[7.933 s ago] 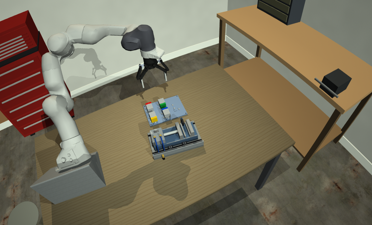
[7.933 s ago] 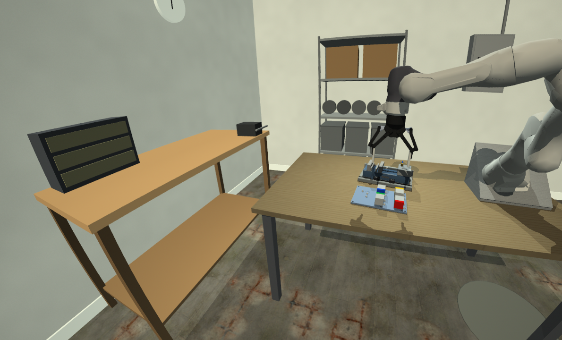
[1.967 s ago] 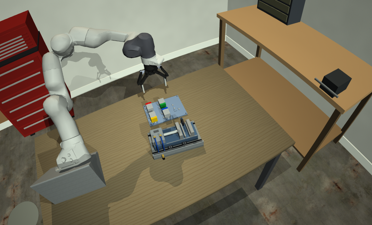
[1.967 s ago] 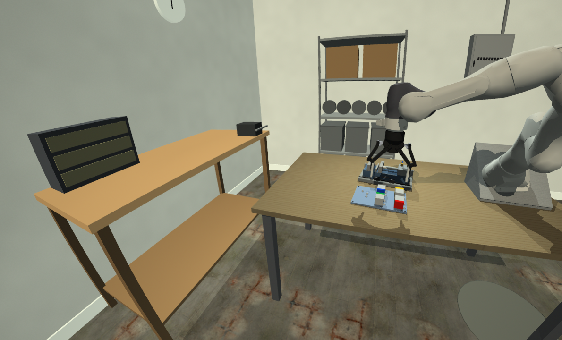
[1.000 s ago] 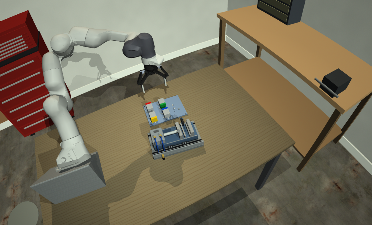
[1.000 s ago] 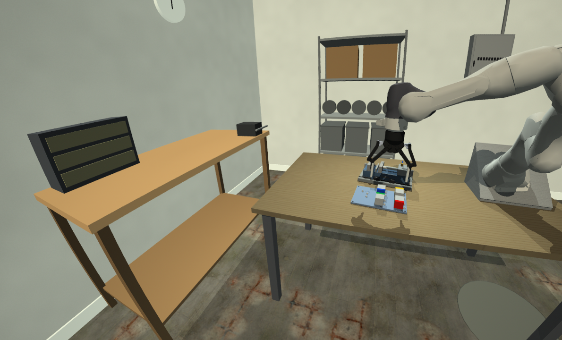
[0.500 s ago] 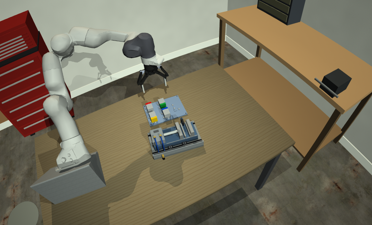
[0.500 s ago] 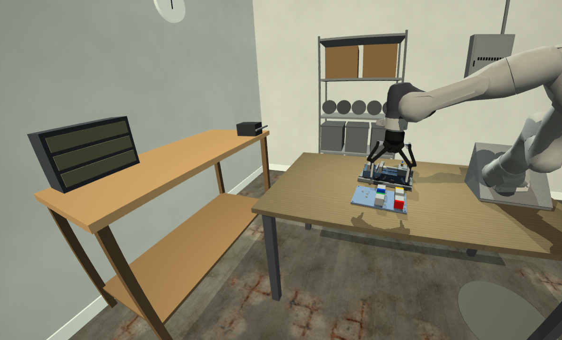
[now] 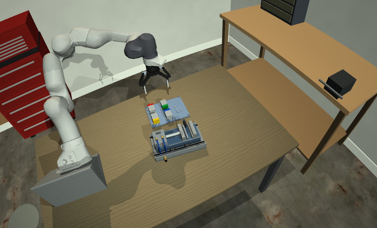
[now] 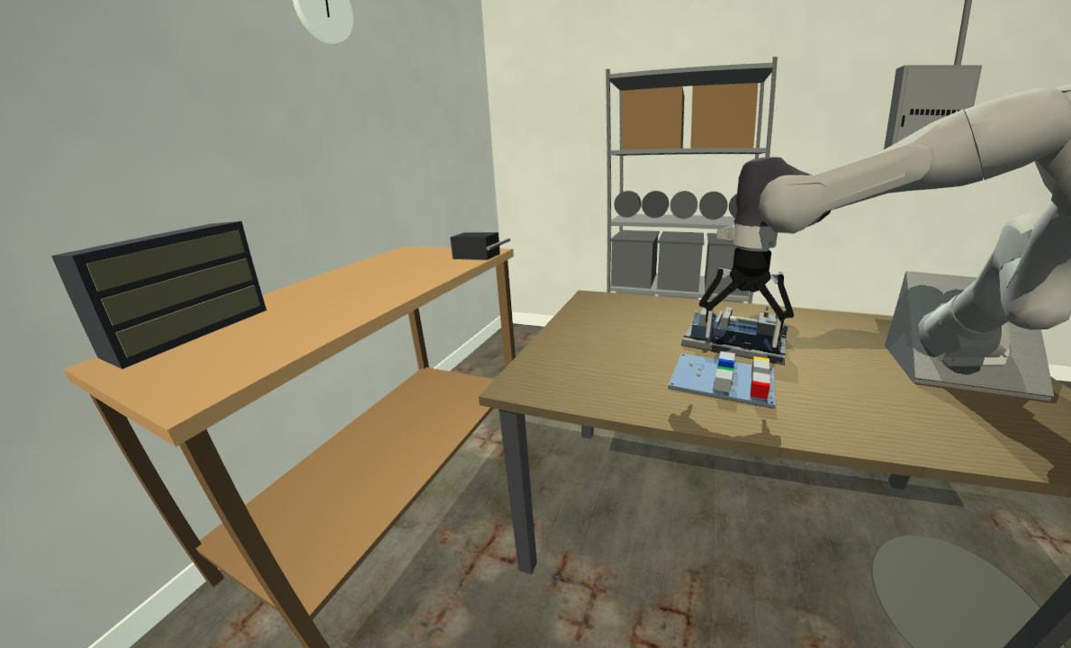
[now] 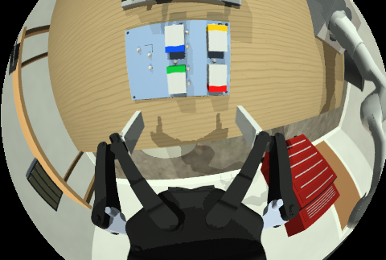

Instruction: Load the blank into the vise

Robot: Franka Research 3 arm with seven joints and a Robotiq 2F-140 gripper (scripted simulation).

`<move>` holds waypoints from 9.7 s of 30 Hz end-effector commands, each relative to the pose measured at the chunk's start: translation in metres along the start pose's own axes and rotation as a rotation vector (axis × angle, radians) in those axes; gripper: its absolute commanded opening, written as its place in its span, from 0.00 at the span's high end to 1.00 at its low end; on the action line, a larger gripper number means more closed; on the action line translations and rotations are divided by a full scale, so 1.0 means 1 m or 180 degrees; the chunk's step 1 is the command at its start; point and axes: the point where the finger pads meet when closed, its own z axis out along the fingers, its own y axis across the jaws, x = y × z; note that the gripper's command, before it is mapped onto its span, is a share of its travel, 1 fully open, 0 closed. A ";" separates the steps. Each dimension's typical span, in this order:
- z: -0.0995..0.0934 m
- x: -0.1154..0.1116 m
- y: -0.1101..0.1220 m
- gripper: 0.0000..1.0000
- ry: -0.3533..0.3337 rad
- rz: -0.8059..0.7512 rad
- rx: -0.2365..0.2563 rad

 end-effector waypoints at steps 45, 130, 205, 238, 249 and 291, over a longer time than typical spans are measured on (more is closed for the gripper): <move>-0.092 0.044 0.009 0.00 0.0007 -0.0003 0.0001; -0.161 0.076 0.018 0.00 0.0008 -0.0003 0.0001; -0.161 0.077 0.018 0.54 0.0016 -0.0048 0.0010; -0.161 0.077 0.018 0.54 0.0016 -0.0047 0.0010; -0.161 0.077 0.018 0.54 0.0016 -0.0047 0.0010; -0.011 0.113 0.057 0.54 0.0016 0.0001 0.0003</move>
